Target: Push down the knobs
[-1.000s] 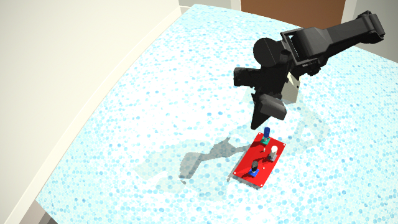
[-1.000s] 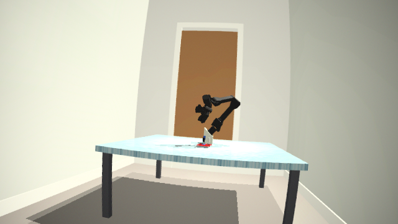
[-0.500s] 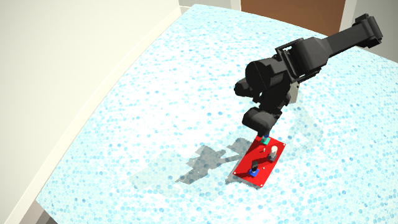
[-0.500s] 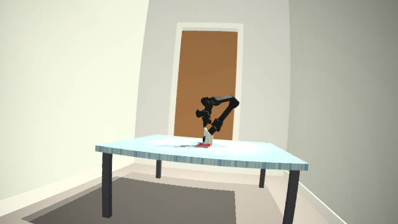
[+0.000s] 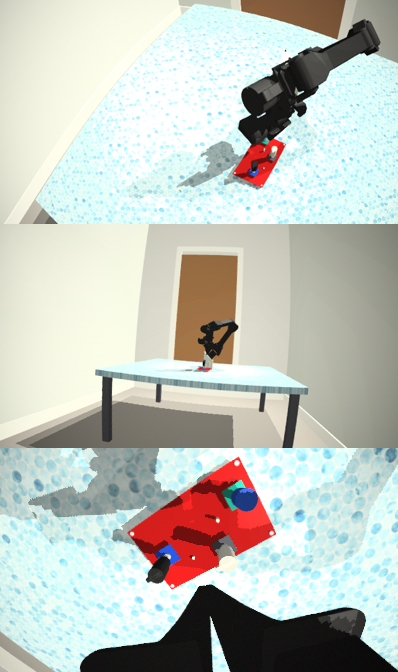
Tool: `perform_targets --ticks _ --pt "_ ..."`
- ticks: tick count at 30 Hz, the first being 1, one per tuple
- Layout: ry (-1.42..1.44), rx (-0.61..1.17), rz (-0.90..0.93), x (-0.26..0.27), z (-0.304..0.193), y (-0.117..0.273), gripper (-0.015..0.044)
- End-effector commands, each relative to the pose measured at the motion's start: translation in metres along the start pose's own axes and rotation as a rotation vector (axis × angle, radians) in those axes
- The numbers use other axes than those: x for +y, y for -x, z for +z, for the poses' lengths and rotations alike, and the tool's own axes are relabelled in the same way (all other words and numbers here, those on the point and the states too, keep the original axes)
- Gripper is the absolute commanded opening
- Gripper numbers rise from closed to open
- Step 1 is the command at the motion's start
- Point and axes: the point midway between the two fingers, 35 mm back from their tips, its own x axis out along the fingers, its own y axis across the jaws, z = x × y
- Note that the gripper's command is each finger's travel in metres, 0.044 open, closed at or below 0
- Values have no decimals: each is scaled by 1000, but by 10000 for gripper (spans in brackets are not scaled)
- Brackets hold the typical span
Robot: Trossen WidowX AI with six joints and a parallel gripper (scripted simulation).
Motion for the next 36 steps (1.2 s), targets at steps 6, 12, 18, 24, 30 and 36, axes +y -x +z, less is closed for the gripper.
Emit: perform_targets --ticks 6,12,18,24,30,36 --pt "-235 -57 -129 -13 -9 -7 0" --pt "-277 -70 -152 -16 -10 -11 0" --pt "-277 -70 -152 -19 -10 -28 0" --pt "-277 -70 -152 -20 -9 -33 0" --pt "-277 -69 -152 -21 -9 -43 0" --pt "-277 -69 -152 -22 -9 -49 0"
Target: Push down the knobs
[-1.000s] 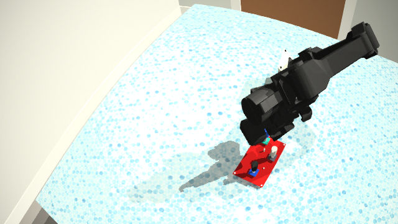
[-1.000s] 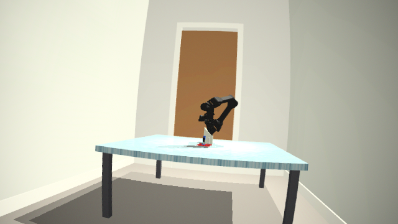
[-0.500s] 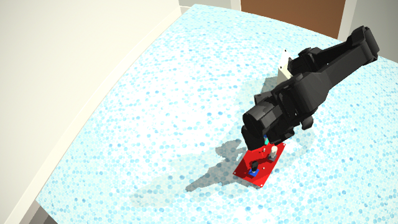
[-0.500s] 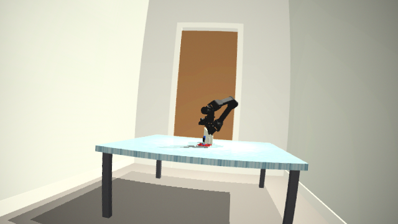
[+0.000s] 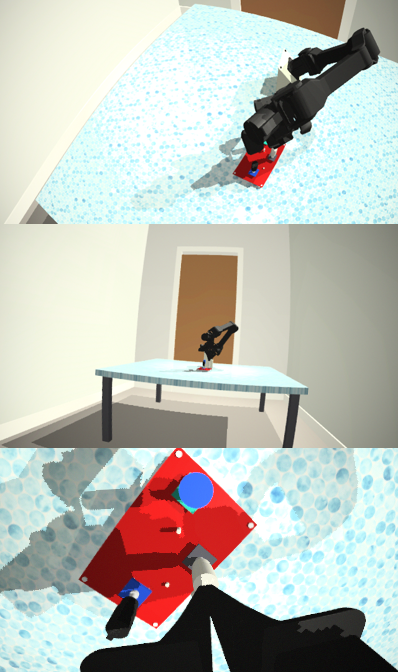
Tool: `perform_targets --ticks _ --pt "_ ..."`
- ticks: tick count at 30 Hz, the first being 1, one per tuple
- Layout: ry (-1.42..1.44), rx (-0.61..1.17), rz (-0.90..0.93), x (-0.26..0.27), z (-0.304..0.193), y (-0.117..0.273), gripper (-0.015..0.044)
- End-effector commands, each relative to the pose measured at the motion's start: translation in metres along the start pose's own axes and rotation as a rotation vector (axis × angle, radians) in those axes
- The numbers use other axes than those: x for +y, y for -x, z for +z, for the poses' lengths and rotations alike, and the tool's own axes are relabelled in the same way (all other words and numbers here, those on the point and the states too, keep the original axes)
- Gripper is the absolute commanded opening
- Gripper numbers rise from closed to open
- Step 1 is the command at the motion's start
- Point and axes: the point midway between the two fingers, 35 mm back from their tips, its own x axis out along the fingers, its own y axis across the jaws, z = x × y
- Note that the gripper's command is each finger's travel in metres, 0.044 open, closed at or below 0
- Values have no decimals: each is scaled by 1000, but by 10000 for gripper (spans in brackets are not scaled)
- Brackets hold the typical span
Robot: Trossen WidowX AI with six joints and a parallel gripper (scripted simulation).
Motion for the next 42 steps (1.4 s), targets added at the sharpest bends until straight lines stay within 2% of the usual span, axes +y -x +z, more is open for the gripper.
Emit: perform_targets --ticks 1,42 --pt "-6 2 -5 -1 1 -2 0" --pt "-6 2 -5 -1 1 -7 0"
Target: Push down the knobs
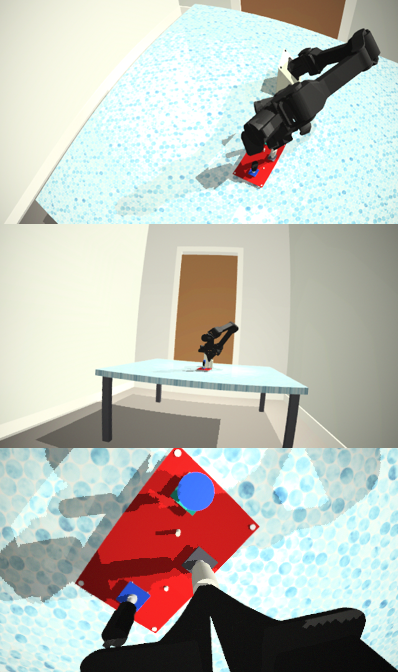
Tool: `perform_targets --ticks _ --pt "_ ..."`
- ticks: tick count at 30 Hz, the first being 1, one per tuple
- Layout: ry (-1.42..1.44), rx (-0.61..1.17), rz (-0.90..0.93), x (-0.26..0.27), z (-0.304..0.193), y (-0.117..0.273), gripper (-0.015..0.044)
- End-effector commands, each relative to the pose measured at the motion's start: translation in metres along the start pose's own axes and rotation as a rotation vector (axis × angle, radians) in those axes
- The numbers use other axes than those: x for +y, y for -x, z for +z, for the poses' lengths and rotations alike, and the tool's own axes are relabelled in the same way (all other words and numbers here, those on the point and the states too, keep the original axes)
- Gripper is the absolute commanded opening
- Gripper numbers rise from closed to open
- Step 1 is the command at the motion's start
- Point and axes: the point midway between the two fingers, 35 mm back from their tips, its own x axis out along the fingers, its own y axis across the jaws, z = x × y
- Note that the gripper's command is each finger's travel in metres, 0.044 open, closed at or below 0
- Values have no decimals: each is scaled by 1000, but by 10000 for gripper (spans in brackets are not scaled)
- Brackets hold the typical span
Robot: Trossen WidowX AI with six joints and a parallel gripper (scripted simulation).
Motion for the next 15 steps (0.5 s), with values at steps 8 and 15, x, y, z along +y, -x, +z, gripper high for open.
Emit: perform_targets --ticks 8,15 --pt "-3 2 -3 0 0 -3 0" --pt "-3 2 -3 0 0 -3 0"
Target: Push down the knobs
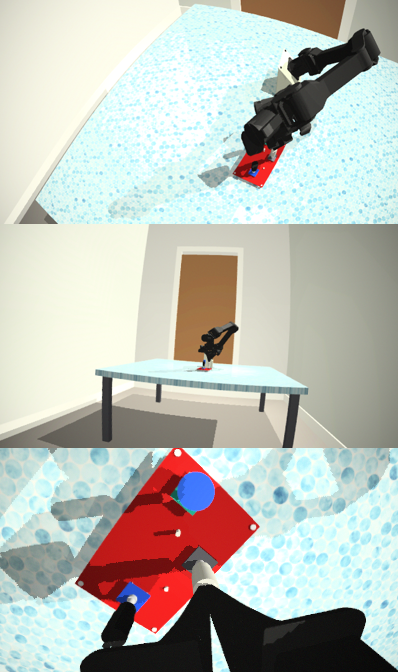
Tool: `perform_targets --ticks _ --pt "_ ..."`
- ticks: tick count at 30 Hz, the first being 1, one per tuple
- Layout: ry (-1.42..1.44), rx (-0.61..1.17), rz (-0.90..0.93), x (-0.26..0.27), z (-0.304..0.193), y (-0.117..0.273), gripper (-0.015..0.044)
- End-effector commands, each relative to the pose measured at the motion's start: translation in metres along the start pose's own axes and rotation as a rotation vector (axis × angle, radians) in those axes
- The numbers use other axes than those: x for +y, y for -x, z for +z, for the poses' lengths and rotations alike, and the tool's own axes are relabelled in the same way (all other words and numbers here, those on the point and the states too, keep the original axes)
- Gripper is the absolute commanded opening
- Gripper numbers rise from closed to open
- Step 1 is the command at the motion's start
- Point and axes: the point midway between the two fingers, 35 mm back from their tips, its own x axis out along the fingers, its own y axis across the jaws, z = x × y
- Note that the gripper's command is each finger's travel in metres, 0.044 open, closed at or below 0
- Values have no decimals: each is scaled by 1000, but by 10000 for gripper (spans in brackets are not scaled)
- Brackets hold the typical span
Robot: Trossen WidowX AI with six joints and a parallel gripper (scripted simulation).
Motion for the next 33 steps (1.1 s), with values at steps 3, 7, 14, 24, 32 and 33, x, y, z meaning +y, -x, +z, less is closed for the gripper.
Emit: perform_targets --ticks 3,7,14,24,32,33 --pt "-1 1 -3 0 0 -2 0" --pt "-1 1 -3 0 0 -4 0" --pt "-1 1 -3 -1 0 -5 0" --pt "-1 2 -3 -1 0 -7 0" --pt "-1 2 -3 -1 0 -7 0" --pt "-1 2 -3 -1 0 -7 0"
